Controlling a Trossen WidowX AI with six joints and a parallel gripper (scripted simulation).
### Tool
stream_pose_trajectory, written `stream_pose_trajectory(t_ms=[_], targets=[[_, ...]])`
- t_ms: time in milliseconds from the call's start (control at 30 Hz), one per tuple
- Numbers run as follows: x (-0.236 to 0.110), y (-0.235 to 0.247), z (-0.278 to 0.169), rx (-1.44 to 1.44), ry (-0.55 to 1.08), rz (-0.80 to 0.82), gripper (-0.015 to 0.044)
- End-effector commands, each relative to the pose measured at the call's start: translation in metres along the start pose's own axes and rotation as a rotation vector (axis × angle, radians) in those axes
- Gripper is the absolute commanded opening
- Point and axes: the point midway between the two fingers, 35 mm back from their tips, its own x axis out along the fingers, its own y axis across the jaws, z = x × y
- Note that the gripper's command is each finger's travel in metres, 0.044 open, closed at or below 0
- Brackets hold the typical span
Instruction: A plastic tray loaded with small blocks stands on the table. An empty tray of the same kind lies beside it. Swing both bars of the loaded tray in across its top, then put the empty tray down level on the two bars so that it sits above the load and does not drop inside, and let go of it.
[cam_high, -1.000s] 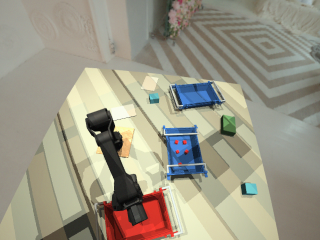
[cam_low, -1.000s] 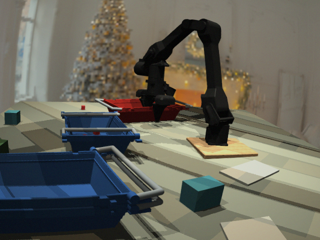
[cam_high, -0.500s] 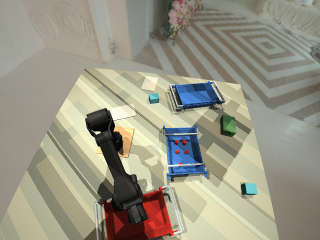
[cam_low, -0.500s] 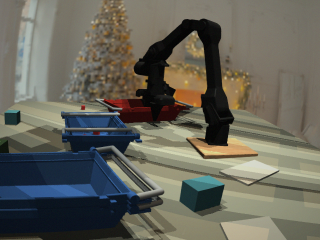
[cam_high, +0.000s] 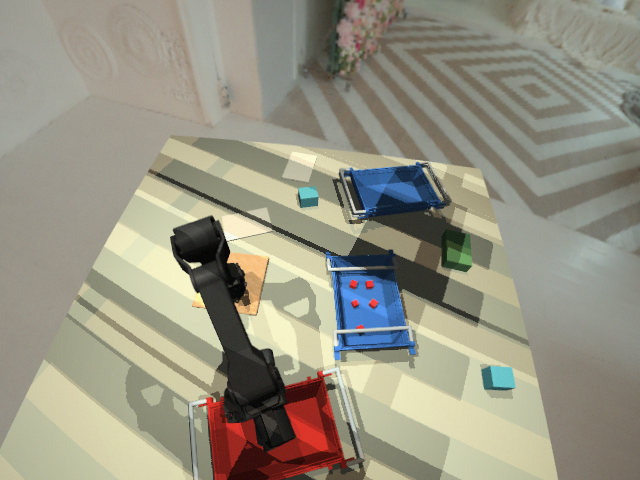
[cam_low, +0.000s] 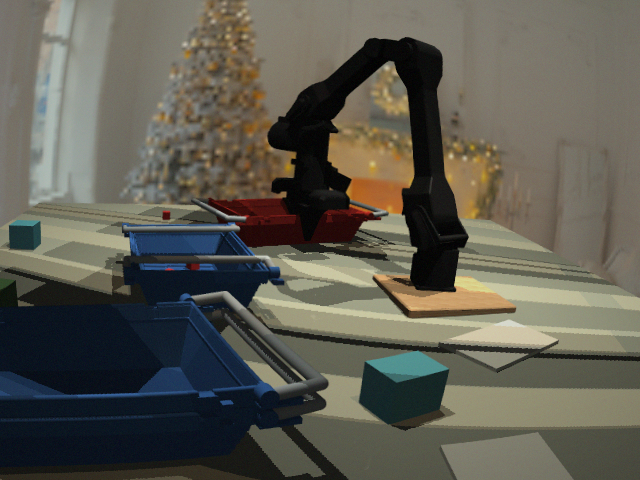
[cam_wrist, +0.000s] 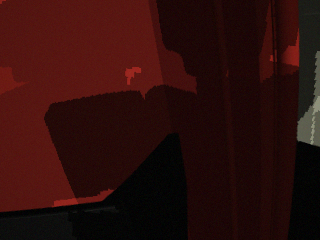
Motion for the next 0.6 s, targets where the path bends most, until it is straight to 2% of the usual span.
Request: stream_pose_trajectory(t_ms=[0, 167, 567], targets=[[0.000, -0.002, 0.001, 0.000, -0.003, -0.007, 0.0035], [-0.008, 0.000, 0.000, 0.000, -0.003, -0.007, 0.0001], [-0.072, 0.000, 0.000, 0.000, -0.003, -0.007, 0.0000]])
